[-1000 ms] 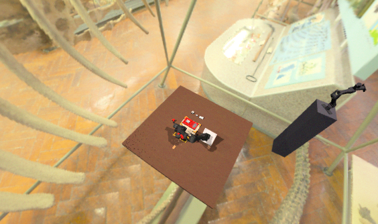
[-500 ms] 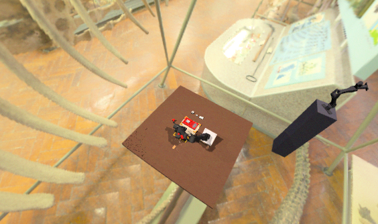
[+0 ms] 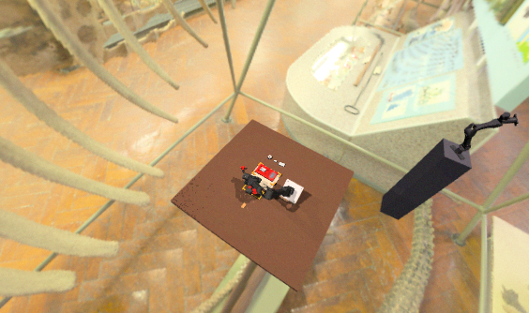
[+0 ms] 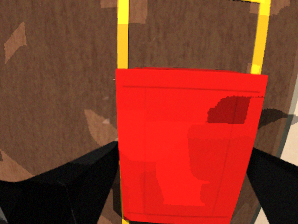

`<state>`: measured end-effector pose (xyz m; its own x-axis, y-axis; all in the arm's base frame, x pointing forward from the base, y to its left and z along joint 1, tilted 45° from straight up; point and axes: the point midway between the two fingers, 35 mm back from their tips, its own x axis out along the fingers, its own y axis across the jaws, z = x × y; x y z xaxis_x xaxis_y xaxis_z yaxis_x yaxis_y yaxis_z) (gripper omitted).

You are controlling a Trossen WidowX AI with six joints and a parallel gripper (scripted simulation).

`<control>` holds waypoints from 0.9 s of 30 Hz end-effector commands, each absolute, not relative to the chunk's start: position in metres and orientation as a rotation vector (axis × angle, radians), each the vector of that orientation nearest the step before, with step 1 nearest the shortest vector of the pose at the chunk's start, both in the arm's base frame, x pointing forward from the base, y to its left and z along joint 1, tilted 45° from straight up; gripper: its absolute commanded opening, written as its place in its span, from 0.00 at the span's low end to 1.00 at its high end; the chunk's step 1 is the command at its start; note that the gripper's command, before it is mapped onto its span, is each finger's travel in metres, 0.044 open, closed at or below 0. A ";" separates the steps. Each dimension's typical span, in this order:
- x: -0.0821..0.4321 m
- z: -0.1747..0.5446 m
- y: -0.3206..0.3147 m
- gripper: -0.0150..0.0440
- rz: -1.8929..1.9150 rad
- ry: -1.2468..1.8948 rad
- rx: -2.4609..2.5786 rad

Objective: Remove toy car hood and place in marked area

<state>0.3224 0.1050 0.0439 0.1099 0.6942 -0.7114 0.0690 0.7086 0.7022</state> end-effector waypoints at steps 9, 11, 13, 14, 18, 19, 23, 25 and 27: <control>0.316 0.094 0.055 1.00 0.516 1.410 0.681; 0.315 0.095 0.054 1.00 0.516 1.410 0.681; 0.315 0.095 0.054 1.00 0.516 1.410 0.681; 0.315 0.095 0.054 1.00 0.516 1.410 0.681; 0.315 0.095 0.054 1.00 0.516 1.410 0.681; 0.315 0.095 0.054 1.00 0.516 1.410 0.681; 0.315 0.095 0.054 1.00 0.516 1.410 0.681; 0.315 0.095 0.054 1.00 0.516 1.410 0.681; 0.315 0.095 0.054 1.00 0.516 1.410 0.681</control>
